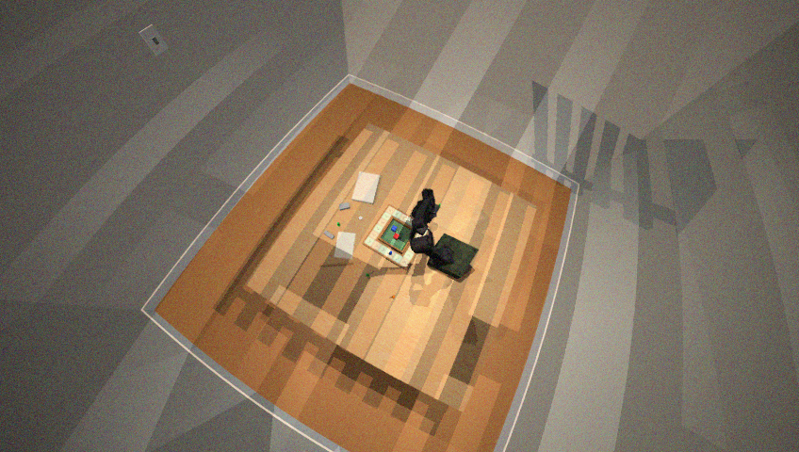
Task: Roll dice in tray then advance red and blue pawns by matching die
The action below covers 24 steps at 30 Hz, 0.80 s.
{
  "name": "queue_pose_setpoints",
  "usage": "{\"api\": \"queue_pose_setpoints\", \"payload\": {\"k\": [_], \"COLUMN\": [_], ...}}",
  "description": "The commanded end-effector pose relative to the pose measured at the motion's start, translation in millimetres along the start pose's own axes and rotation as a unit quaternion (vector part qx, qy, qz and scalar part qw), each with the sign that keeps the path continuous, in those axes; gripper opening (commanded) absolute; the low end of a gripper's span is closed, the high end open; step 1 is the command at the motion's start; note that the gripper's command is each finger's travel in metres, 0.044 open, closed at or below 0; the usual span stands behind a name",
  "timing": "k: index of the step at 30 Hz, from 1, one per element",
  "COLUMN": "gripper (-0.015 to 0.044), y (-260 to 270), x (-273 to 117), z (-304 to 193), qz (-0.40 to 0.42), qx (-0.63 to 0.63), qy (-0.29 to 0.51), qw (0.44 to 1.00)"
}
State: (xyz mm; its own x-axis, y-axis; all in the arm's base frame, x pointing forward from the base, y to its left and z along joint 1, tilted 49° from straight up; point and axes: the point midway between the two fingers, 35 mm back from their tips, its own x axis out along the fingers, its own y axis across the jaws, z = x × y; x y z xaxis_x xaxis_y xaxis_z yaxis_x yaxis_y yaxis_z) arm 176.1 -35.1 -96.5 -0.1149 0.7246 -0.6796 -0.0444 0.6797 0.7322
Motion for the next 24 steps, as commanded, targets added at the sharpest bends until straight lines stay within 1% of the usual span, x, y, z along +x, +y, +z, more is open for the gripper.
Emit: {"api": "queue_pose_setpoints", "payload": {"k": [1,7,10,24], "gripper": [0.02,0.02,0.02,0.02], "y": [0.1,0.2,0.5,0.6], "x": [5.6,6.8,19.5,37.9], "z": [-11.3,-11.7,-11.8,-11.3], "qz": [0.006,0.006,0.006,0.006], "qx": [-0.048,-0.048,-0.048,-0.048], "qy": [0.004,0.004,0.004,0.004], "qw": [0.999,0.999,0.999,0.999]}}
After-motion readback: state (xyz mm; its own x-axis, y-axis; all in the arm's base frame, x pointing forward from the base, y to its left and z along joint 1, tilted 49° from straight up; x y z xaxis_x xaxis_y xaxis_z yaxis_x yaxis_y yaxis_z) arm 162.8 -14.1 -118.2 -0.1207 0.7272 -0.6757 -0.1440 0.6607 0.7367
